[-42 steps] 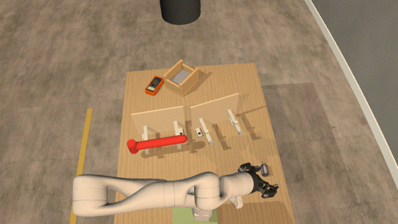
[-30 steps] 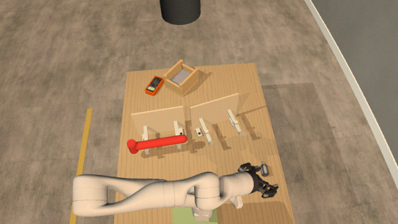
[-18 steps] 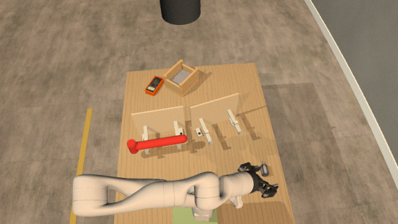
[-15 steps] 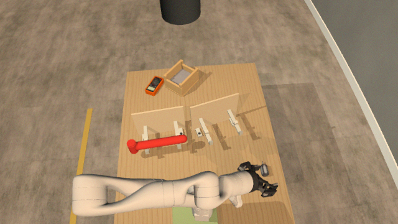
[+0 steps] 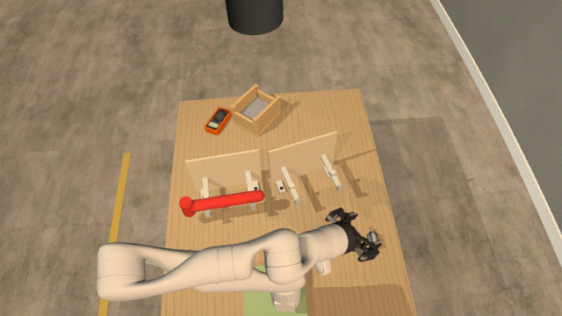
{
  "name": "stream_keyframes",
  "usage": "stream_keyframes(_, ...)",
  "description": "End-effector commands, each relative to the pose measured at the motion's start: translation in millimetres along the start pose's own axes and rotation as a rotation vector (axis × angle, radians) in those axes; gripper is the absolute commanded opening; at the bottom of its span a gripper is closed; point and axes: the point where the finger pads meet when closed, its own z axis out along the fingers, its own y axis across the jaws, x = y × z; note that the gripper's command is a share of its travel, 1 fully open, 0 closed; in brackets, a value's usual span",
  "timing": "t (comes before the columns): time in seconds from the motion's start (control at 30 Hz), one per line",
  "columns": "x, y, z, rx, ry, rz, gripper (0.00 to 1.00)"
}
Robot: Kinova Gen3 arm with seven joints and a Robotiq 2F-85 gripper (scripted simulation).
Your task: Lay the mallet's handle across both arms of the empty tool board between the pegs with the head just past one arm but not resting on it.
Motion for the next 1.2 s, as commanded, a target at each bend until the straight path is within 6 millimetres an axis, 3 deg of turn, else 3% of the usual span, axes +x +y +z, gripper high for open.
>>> stream_keyframes(0.0,-12,23,-15,-0.019,-0.016,0.062,1.0)
stream_keyframes(0.2,-24,88,-38,-0.097,-0.006,0.151,1.0)
stream_keyframes(0.27,-24,88,-38,-0.097,-0.006,0.151,1.0)
stream_keyframes(0.53,-14,185,-63,-0.185,0.068,0.233,1.0)
stream_keyframes(0.77,18,265,-75,-0.22,0.182,0.276,1.0)
stream_keyframes(0.83,18,265,-75,-0.22,0.182,0.276,1.0)
stream_keyframes(0.9,36,294,-78,-0.221,0.238,0.289,1.0)
stream_keyframes(1.17,100,365,-79,-0.181,0.418,0.319,1.0)
